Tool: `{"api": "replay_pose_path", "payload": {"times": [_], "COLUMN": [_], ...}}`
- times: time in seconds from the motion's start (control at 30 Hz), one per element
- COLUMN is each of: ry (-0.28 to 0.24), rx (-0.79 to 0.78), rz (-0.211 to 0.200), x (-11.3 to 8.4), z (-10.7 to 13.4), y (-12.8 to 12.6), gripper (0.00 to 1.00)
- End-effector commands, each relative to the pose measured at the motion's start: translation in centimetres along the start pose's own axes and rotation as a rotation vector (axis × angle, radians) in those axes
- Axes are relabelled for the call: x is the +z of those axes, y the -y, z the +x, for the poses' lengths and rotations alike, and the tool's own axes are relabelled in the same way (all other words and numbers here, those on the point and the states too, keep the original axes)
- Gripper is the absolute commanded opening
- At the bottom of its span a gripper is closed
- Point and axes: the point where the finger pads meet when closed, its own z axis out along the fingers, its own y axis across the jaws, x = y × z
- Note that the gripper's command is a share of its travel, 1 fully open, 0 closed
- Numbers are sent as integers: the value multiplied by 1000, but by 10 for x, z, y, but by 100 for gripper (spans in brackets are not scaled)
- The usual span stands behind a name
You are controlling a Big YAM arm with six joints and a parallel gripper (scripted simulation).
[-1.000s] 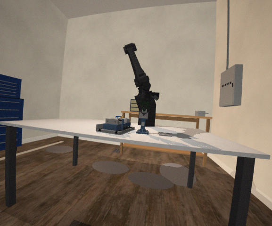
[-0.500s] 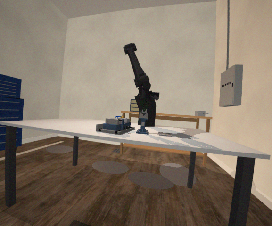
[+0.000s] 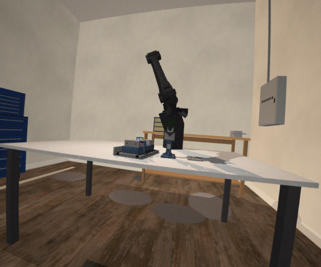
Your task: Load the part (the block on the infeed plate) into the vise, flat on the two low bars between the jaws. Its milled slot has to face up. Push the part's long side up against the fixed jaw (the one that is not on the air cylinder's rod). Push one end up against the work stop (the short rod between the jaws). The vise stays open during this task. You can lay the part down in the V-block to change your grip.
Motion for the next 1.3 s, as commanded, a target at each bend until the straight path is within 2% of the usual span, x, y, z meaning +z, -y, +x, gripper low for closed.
{"api": "replay_pose_path", "payload": {"times": [0.0, 0.83, 1.27], "ry": [8, 7, 7], "rx": [9, 8, 8], "rz": [26, 32, 31], "x": [-19, -61, -72], "z": [-2, -3, -3], "y": [8, 10, 9], "gripper": [0, 0, 0]}}
